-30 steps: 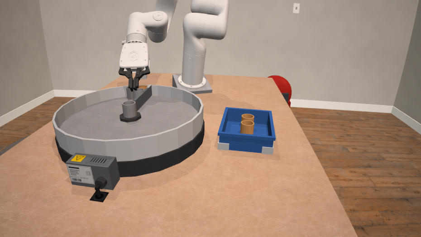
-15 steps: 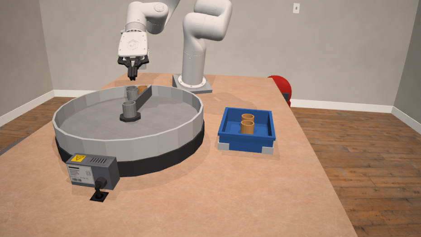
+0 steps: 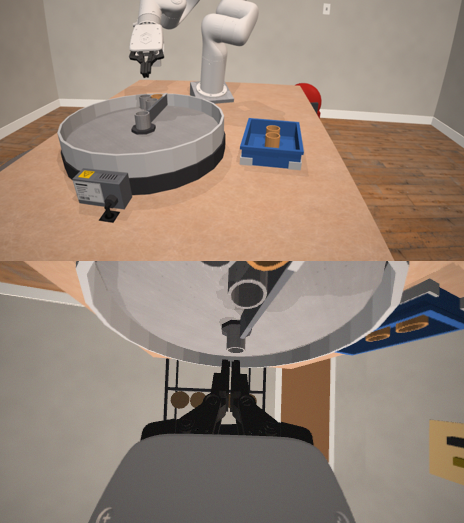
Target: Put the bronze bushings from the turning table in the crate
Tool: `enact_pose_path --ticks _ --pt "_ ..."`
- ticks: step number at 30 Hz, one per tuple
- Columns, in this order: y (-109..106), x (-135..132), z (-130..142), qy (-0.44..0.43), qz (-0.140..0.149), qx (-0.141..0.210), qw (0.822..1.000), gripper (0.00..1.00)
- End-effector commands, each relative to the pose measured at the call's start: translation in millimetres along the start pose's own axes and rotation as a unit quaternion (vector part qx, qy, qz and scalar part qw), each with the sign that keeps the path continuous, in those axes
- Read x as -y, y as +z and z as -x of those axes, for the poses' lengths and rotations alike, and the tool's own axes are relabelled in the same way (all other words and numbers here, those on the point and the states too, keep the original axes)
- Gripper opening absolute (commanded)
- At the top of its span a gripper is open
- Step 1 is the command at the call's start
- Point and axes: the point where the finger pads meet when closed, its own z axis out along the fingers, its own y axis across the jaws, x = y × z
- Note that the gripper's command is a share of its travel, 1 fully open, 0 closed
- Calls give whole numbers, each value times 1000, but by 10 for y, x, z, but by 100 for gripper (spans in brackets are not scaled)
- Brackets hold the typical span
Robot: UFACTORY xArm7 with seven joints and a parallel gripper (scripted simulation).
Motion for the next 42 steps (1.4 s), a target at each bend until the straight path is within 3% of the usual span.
enact_pose_path --ticks 1,6,7,42 --pt "-16 9 9 0 -1 0 1000 0" --pt "-16 9 9 0 -1 0 1000 0" --pt "-16 9 9 0 -1 0 1000 10" --pt "-16 9 9 0 -1 0 1000 10"
